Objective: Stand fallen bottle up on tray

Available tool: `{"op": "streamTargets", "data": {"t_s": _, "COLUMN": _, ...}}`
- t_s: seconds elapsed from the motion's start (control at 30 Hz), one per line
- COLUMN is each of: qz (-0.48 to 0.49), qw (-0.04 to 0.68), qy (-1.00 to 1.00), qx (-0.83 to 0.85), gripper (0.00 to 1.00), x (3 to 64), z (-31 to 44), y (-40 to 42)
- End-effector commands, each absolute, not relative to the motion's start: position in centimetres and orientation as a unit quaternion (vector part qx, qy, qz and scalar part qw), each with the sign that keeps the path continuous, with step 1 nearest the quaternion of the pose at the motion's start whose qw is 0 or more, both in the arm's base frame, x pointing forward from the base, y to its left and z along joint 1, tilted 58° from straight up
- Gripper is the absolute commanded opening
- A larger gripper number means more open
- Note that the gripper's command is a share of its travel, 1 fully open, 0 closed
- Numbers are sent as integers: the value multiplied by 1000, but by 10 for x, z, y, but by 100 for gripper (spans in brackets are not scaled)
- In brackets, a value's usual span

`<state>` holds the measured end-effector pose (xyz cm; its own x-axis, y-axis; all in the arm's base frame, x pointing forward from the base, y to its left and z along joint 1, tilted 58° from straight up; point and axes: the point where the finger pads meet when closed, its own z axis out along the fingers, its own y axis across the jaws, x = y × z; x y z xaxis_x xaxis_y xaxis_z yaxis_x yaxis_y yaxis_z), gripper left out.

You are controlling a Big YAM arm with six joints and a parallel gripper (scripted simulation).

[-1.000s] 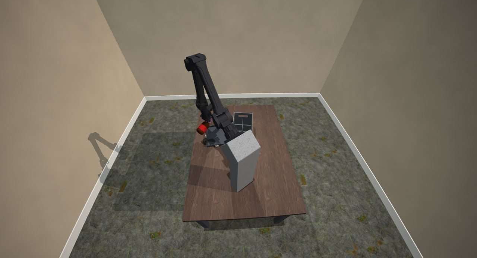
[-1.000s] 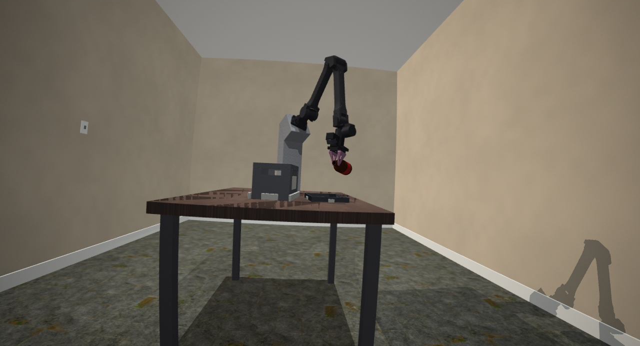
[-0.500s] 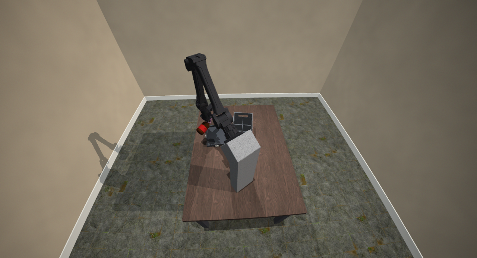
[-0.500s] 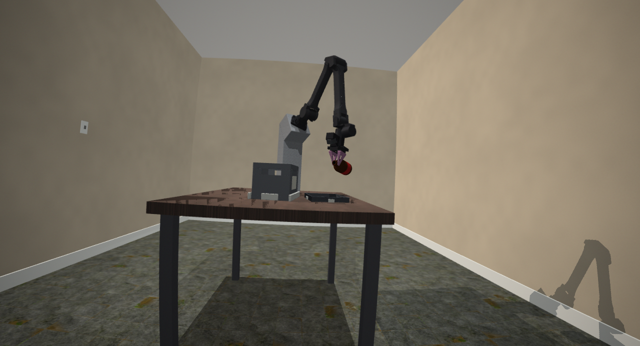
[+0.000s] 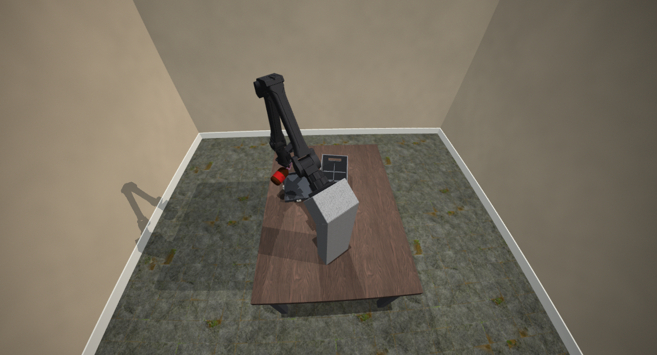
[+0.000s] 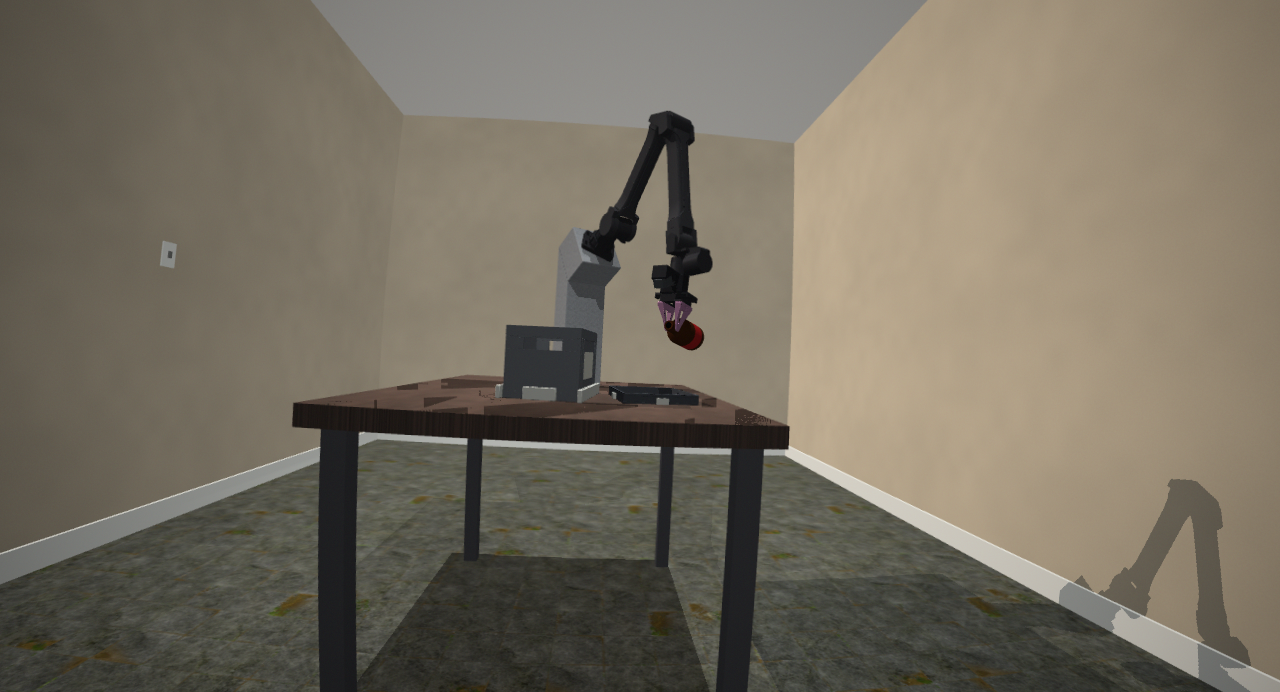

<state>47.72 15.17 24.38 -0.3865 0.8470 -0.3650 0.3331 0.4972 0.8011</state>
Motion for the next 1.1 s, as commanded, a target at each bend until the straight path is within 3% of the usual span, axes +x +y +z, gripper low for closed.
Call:
{"op": "streamTargets", "data": {"t_s": 0.0, "qz": 338, "qw": 407, "qy": 757, "qx": 383, "gripper": 0, "x": 472, "z": 259, "y": 154}}
{"op": "streamTargets", "data": {"t_s": 1.07, "qz": 326, "qw": 434, "qy": 742, "qx": 393, "gripper": 0, "x": 472, "z": 259, "y": 156}}
